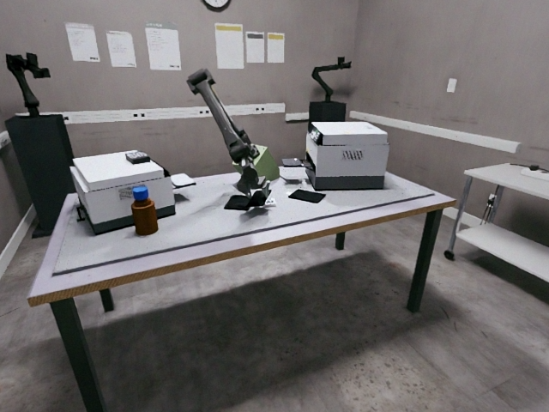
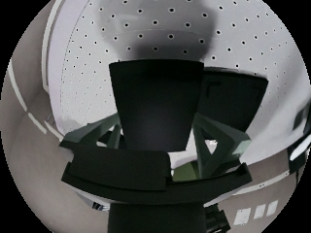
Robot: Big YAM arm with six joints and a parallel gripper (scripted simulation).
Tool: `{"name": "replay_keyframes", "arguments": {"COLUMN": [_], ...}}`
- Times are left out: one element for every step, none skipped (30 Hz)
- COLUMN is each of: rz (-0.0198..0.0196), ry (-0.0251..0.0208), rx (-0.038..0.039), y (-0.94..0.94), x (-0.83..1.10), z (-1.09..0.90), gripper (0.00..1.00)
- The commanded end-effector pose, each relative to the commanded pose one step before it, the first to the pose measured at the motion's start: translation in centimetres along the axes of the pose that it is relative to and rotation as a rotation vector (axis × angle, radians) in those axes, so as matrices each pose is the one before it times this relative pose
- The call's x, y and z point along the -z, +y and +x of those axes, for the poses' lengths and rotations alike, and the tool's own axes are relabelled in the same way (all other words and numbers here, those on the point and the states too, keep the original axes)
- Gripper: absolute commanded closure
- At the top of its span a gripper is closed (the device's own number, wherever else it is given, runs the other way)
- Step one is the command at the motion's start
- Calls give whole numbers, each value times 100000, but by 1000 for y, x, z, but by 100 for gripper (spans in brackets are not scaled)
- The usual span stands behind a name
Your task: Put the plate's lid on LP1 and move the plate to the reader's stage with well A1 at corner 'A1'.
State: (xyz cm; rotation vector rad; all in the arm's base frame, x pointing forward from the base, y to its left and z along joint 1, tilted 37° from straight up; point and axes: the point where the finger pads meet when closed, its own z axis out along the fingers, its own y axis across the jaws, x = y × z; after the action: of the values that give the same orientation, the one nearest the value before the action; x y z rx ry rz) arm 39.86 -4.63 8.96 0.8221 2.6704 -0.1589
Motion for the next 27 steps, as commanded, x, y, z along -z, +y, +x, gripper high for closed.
{"name": "replay_keyframes", "arguments": {"rz": [194, 628, 174, 132, 238, 338, 151, 122, -194, 137, 0, 0, -50, 503, 821, 464, -1, 448, 712, 214, 121, 18, -133, 152, 183, 69, 254], "ry": [1769, -128, 64, 9, 0, -33, -412, -377, -693, 111, 0, 0, 645, 354, 293, 878, 715, 339, -31, 120, -132, -518, -874, -397, -338, -290, 203], "rx": [7756, 1354, 1181, 1104, 1149, 656, 665, 739, 1098, 1484, 0, 0, 256, 1191, 1253, 1850, 1658, 1505, 1327, 1207, 1093, 1033, 827, 621, 695, 1153, 1363], "y": [1839, 197, 230, 240, 228, 64, 82, 117, 342, 363, 0, 0, 224, 303, 247, 256, 350, 257, 185, 238, 262, 291, 249, 70, 97, 277, 337], "x": [-255, -57, -41, -27, -26, -40, 108, 93, 121, -46, 0, 0, -163, -152, -154, -240, -144, -120, -61, -38, 7, 20, 174, 121, 102, 110, -47], "z": [650, 98, 97, 45, 46, -43, -77, -61, -62, 144, 0, 0, 204, 252, 243, 480, 319, 221, 89, 88, -2, -57, -140, -89, -69, 8, 135], "gripper": [15, 15, 15, 15, 15, 15, 15, 15, 15, 15, 15, 15, 15, 15, 15, 15, 15, 15, 15, 15, 15, 15, 15, 15, 15, 15, 15]}}
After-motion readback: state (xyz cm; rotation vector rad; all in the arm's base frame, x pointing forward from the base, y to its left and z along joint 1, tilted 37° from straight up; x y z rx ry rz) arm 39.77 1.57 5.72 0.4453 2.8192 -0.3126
